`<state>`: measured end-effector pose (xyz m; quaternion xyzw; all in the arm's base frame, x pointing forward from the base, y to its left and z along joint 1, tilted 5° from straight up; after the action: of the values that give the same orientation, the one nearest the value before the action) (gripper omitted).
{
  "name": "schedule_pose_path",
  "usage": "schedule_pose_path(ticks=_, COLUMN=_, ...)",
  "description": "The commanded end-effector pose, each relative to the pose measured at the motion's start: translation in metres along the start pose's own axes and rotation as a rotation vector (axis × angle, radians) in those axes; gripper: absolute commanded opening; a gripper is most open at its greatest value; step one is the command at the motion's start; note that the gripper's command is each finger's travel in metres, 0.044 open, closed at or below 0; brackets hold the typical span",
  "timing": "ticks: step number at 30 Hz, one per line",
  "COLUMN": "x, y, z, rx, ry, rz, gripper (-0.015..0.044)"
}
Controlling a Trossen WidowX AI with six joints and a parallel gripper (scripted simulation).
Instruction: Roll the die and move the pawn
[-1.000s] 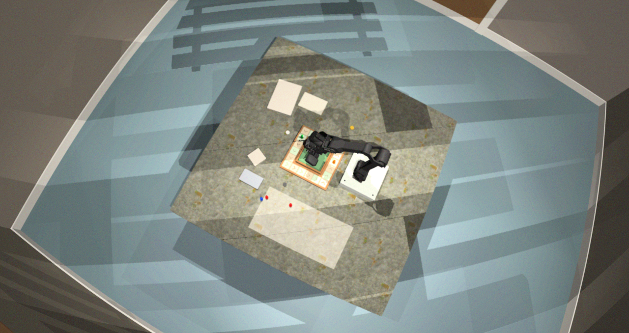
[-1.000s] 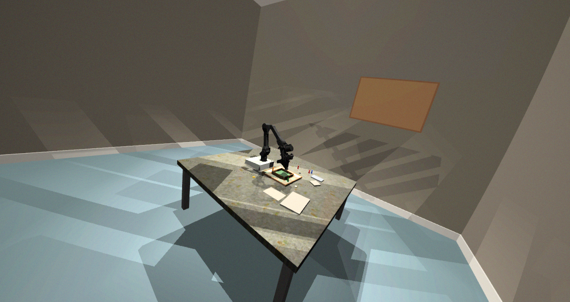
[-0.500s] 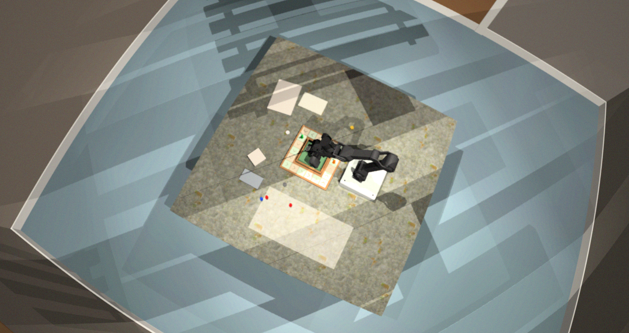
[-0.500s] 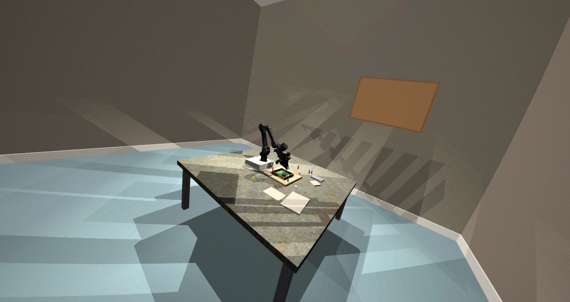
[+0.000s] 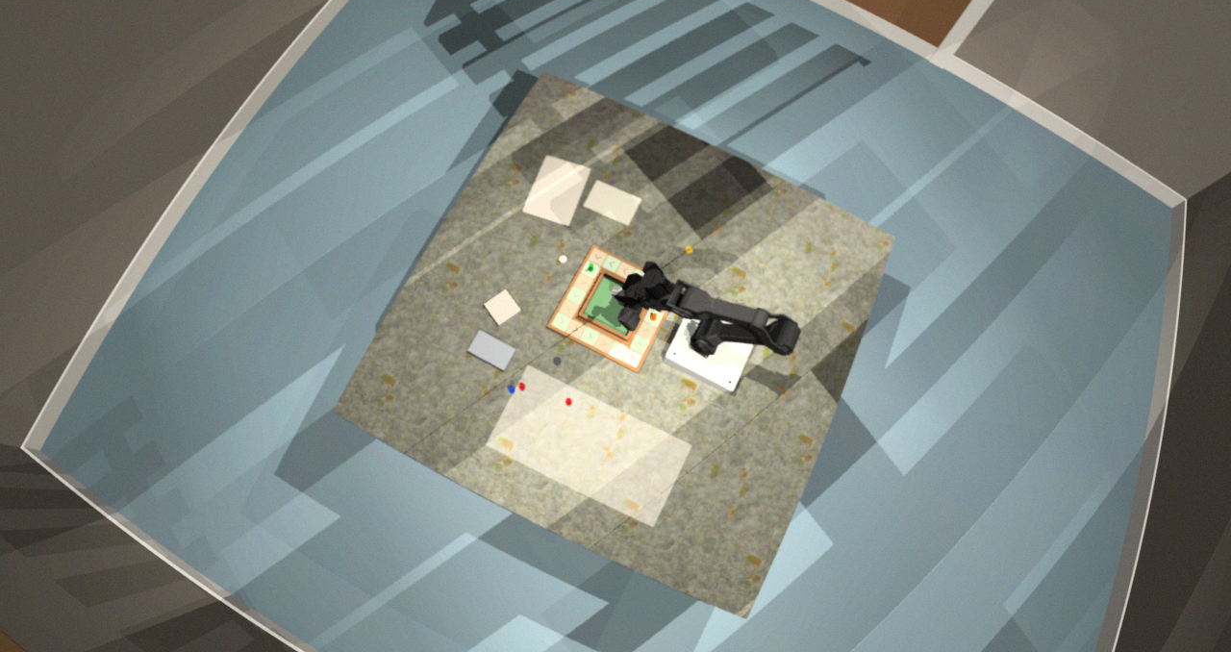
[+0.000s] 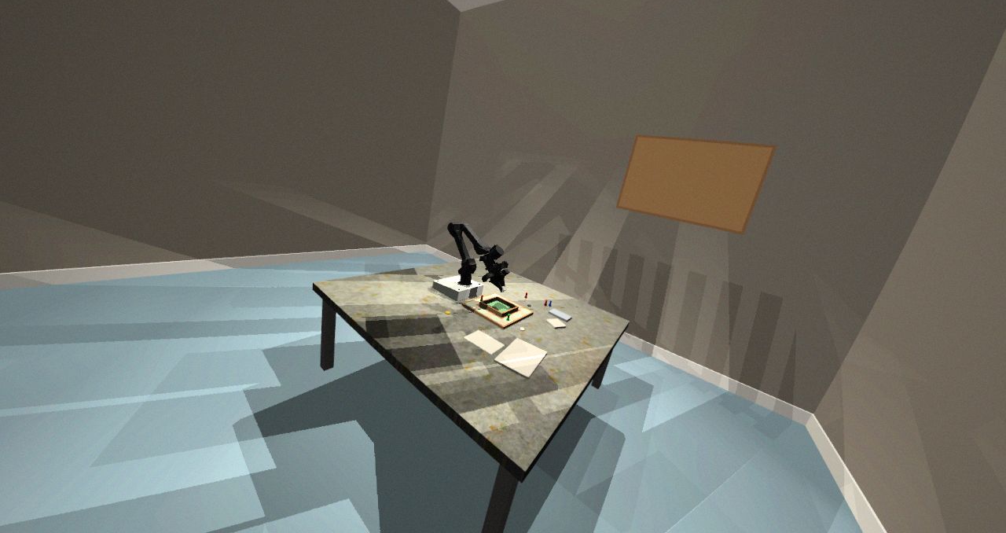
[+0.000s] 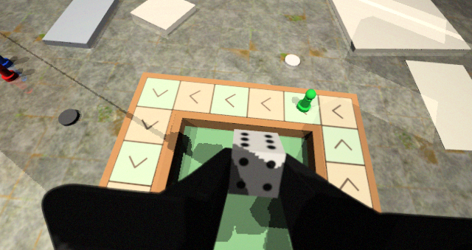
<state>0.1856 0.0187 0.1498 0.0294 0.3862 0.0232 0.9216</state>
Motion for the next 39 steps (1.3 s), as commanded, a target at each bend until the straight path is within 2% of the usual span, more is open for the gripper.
schedule_pose_path(ticks=1, x=-0.002, y=0.0, z=0.0, rx=-0.004, ry=-0.004, rz=0.003, gripper=0.0)
schedule_pose_path(ticks=10, x=0.0, y=0.0, z=0.0, rx=0.0, ry=0.0, rz=0.0, gripper=0.0)
schedule_pose_path(ticks=19, x=-0.001, y=0.0, z=0.002, rx=0.0, ry=-0.001, rz=0.0, gripper=0.0236)
schedule_pose_path(ticks=23, x=-0.025, y=0.003, z=0.028, rx=-0.003, ry=-0.004, rz=0.003, gripper=0.0341)
schedule_pose_path(ticks=27, x=-0.027, y=0.003, z=0.03, rx=-0.004, ry=-0.004, rz=0.003, gripper=0.044)
schedule_pose_path(ticks=30, x=-0.022, y=0.004, z=0.036, rx=-0.004, ry=0.074, rz=-0.005, gripper=0.044)
schedule_pose_path(ticks=39, x=0.02, y=0.008, z=0.07, rx=-0.004, ry=0.542, rz=-0.055, gripper=0.044)
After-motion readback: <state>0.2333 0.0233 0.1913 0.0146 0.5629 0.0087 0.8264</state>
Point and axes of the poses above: the point midway between the two fingers, 35 mm back from their tips, its own x axis out along the fingers, its own y axis across the jaws, z = x × y, the point moved 10 cm from there along -x, back along the fingers, and after that the axes turned 6 degrees about x, right-handed, at the moved point
